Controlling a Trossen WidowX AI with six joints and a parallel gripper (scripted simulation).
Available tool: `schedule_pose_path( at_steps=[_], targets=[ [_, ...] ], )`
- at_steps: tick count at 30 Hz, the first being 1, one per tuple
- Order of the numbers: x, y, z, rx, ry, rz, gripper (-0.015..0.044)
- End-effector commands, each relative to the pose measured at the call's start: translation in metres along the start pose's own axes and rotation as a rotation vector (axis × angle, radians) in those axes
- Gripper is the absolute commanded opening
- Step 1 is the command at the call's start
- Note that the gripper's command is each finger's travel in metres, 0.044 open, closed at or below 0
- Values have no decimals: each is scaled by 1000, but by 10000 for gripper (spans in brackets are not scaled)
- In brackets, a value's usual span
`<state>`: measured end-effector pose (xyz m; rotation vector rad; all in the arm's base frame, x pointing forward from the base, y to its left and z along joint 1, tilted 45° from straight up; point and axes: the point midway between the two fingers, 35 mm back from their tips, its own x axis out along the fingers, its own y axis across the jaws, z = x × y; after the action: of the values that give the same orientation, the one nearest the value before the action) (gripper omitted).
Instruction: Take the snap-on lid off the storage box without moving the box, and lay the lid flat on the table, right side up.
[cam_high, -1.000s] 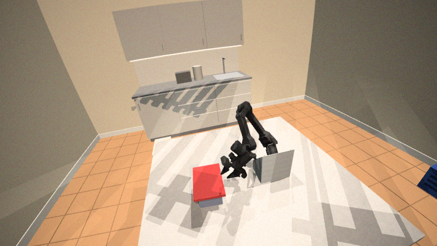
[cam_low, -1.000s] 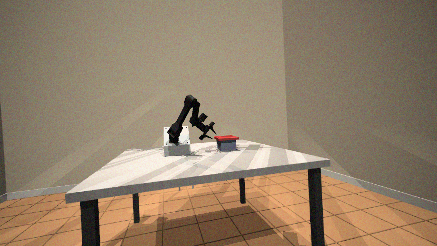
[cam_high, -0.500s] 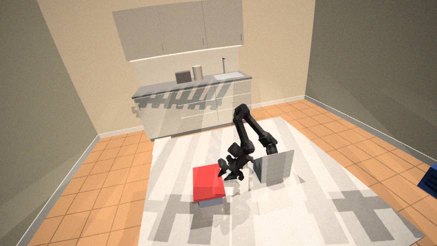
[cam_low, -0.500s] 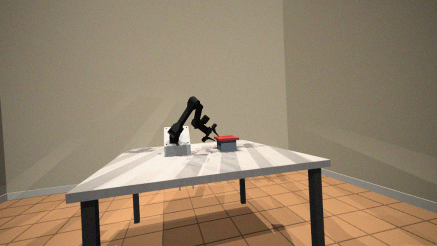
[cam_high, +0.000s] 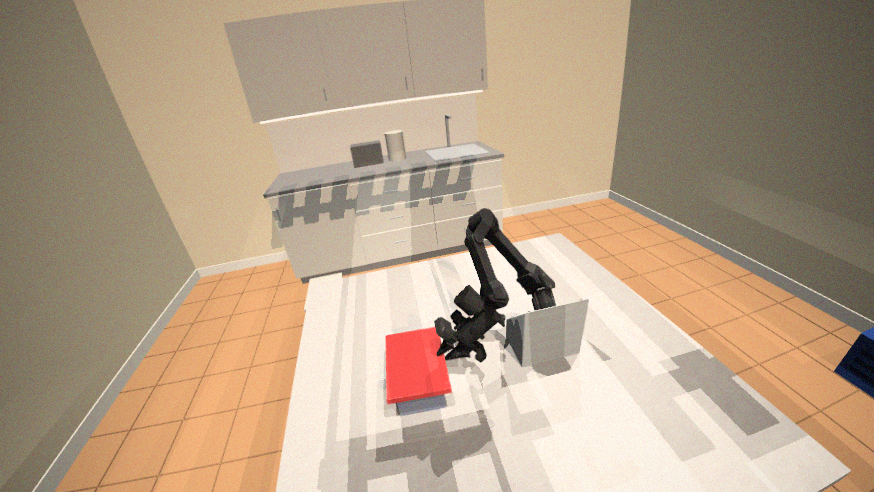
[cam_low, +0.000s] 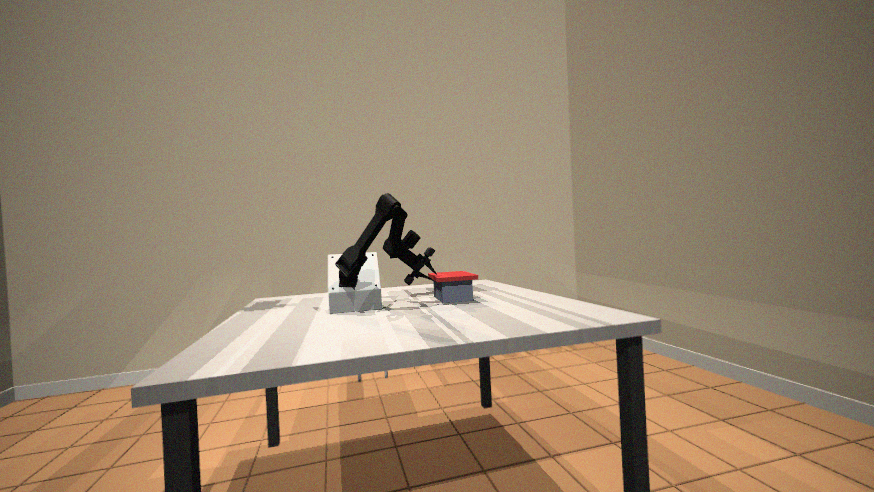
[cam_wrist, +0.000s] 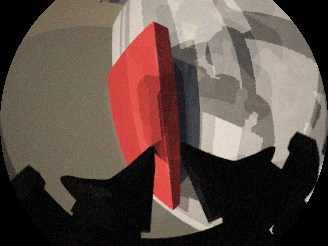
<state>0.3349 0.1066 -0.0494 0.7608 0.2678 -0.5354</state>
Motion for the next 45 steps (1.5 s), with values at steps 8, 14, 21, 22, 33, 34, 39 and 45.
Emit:
schedule_pose_path(
  at_steps=[8, 14, 21, 22, 33, 34, 39, 45],
  targets=[
    [0, 1, 0, 0, 0, 0, 0],
    [-1, 2, 0, 0, 0, 0, 0],
    [-2, 3, 0, 0, 0, 0, 0],
    [-2, 3, 0, 0, 0, 0, 0],
    [-4, 5, 0, 0, 0, 0, 0],
    [-4, 5, 0, 0, 0, 0, 0],
    [-5, 5, 1, 0, 0, 0, 0],
    [-6, 6, 1, 0, 0, 0, 0]
  ],
)
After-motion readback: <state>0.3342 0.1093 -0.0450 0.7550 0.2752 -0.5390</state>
